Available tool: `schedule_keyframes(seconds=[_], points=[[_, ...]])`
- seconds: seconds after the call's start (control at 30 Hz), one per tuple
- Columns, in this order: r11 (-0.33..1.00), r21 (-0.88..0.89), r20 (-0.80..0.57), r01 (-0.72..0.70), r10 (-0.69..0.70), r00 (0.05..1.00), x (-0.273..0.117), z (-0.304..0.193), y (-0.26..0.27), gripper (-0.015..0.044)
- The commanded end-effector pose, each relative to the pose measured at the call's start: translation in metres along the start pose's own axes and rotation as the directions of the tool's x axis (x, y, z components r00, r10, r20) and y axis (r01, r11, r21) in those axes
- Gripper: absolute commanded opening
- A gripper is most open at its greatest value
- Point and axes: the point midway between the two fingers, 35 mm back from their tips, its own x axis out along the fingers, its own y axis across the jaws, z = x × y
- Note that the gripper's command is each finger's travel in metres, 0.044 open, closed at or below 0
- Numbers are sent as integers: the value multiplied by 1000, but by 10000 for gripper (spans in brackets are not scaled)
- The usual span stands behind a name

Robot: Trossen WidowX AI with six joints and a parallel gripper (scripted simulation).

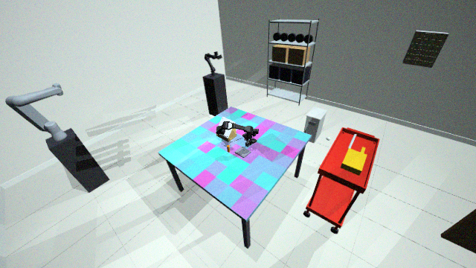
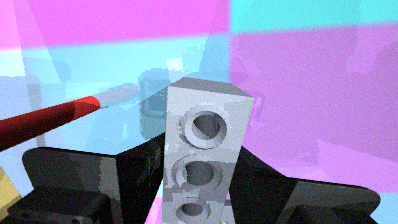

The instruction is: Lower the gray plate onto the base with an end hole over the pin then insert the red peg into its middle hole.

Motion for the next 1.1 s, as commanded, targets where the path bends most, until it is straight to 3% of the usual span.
schedule_keyframes(seconds=[0.0, 0.1, 1.07], points=[[1000, -4, -3, 2, -2, 1000, 0, 0, 0, 32], [1000, -4, -3, 2, -2, 1000, 0, 0, 0, 0], [1000, -5, 7, 1, -1, 1000, -85, 7, -5, 0]])
